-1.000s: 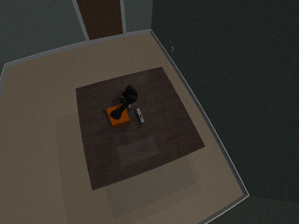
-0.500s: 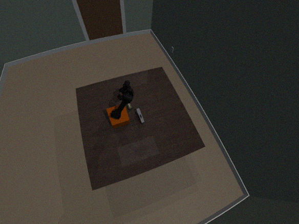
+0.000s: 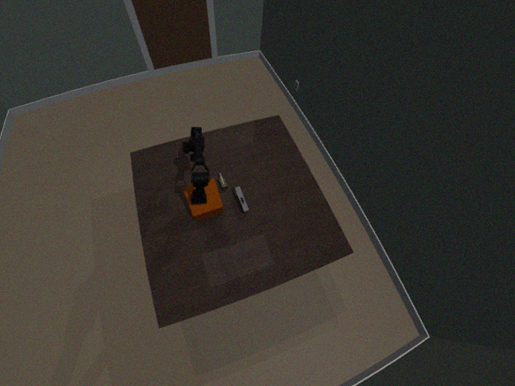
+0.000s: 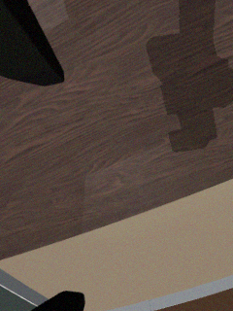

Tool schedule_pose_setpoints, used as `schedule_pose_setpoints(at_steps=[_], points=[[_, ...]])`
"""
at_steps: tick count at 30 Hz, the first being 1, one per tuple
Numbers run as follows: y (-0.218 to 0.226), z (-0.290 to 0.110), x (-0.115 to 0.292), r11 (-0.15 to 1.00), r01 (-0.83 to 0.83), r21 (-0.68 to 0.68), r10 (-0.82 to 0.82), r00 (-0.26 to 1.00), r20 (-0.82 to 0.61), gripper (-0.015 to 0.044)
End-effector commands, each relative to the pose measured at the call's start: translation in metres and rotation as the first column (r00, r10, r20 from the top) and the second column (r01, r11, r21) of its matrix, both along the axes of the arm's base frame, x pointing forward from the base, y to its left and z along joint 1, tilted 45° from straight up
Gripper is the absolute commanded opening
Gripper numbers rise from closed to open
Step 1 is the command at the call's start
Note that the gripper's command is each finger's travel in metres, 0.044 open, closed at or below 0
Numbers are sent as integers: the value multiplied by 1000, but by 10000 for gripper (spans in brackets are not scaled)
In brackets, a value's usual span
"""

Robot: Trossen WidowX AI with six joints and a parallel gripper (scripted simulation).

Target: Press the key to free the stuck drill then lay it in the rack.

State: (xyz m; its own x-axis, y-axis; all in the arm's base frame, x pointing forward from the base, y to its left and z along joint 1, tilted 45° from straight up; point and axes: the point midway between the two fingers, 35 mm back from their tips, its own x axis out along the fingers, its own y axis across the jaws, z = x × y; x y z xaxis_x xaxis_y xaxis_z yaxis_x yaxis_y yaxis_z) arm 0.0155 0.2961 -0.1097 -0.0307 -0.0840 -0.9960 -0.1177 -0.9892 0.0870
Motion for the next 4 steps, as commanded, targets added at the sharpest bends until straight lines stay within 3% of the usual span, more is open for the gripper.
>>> schedule_pose_setpoints(at_steps=[1, 4], points=[[19, 25, -52, 953, -271, 135, 285, 953, -103, 440], [27, 46, -95, 849, -461, 258, 506, 850, -148, 440]])
